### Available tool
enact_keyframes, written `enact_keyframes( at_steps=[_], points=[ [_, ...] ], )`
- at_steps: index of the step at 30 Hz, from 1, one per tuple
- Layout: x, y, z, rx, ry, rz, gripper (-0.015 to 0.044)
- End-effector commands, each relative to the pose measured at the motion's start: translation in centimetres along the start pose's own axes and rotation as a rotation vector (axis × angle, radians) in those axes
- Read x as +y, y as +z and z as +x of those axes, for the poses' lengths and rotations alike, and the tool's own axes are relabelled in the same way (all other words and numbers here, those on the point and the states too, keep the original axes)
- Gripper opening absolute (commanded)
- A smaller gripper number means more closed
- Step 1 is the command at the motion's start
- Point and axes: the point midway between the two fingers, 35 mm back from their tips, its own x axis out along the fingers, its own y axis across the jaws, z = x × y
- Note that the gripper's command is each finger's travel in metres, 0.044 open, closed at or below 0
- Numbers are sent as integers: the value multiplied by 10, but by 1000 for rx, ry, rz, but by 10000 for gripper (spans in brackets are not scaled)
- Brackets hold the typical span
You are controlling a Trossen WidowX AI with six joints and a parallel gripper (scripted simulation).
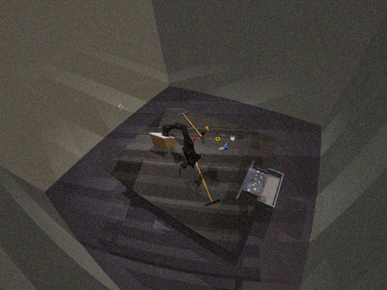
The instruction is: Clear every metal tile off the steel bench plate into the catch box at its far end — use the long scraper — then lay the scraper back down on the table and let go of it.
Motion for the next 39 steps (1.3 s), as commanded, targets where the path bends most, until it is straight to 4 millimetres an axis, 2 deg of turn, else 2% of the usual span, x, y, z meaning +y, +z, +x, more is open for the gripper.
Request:
enact_keyframes(
  at_steps=[1, 39],
  points=[
    [-1, -3, 8, 0, 2, 7, 0],
    [1, -46, 98, 2, 7, 8, 0]
  ],
)
